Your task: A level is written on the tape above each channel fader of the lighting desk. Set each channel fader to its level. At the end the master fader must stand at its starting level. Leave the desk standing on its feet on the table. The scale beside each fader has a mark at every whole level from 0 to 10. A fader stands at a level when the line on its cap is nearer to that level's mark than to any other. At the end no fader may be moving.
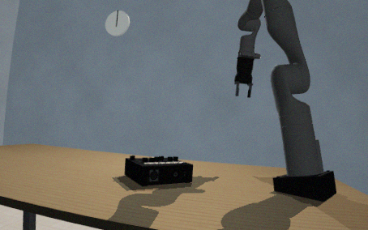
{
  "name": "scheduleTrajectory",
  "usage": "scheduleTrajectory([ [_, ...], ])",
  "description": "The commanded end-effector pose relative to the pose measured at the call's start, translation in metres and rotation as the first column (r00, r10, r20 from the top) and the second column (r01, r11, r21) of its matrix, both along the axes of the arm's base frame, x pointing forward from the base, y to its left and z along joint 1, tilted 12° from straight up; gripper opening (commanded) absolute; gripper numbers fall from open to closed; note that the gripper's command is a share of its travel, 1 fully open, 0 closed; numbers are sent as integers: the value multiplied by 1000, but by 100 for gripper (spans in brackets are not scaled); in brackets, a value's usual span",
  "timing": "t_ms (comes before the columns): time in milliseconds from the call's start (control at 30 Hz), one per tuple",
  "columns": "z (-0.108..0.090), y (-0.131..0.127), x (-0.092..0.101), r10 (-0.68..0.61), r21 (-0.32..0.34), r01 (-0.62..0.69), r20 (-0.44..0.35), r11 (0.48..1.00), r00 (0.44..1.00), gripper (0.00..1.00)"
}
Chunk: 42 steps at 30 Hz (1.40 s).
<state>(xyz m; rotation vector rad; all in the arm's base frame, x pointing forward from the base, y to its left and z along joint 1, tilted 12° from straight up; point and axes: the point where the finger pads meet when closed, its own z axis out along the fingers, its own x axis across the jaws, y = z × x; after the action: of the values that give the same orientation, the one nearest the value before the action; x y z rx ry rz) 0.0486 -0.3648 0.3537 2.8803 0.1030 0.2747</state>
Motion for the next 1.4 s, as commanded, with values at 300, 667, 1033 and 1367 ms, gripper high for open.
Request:
scheduleTrajectory([
  [300, 1, 0, 0, 0, -2, 0, 0, 1000, 1000, 100],
  [667, -1, 0, 3, 17, -1, -17, -6, 1000, 1000, 100],
  [1033, -45, 30, 95, 551, 59, -549, -172, 833, 817, 100],
  [1367, -84, 85, 188, 916, 154, -930, -288, 334, 281, 100],
])
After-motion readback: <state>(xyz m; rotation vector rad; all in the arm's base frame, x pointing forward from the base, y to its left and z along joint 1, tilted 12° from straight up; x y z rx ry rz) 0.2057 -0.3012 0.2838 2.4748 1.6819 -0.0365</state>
